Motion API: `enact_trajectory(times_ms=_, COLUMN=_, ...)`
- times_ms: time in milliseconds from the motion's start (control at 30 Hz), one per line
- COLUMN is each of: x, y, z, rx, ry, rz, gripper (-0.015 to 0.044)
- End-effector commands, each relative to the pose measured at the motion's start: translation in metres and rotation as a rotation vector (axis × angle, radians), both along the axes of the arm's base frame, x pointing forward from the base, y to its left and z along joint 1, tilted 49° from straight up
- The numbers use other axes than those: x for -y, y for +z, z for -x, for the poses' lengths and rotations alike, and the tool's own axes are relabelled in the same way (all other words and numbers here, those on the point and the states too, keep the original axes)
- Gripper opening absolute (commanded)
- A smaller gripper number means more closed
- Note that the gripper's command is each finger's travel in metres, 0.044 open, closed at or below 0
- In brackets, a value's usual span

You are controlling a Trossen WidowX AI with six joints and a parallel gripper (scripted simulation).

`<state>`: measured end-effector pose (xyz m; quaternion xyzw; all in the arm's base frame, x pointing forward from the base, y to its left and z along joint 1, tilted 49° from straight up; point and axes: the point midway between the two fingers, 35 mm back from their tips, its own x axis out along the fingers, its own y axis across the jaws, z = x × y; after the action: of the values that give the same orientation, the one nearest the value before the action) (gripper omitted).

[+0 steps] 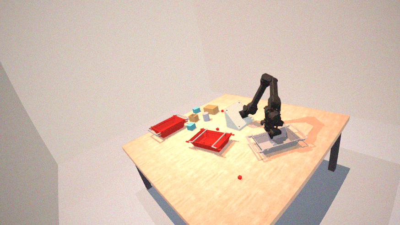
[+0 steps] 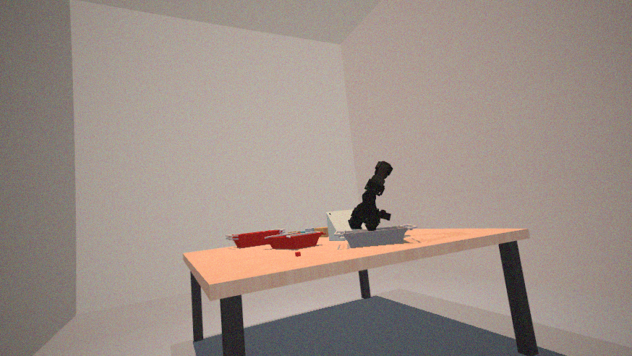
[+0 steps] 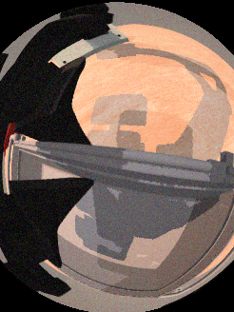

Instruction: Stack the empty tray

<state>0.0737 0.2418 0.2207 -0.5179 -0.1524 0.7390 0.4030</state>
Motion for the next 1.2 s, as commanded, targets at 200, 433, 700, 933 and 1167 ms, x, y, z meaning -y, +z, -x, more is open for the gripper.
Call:
enact_trajectory(times_ms=200, x=0.002, y=0.0, z=0.0, rx=-0.001, ry=-0.002, rz=0.008, gripper=0.0023)
enact_trajectory(times_ms=433, x=0.017, y=0.012, z=-0.007, rx=0.003, ry=0.001, rz=0.02, gripper=0.0)
enact_trajectory(times_ms=700, x=0.039, y=0.029, z=-0.012, rx=0.003, ry=0.002, rz=0.025, gripper=0.0)
enact_trajectory(times_ms=933, x=0.056, y=0.046, z=-0.011, rx=0.0, ry=-0.001, rz=0.017, gripper=0.0)
enact_trajectory(times_ms=1167, x=0.06, y=0.053, z=-0.012, rx=-0.001, ry=-0.003, rz=0.014, gripper=0.0)
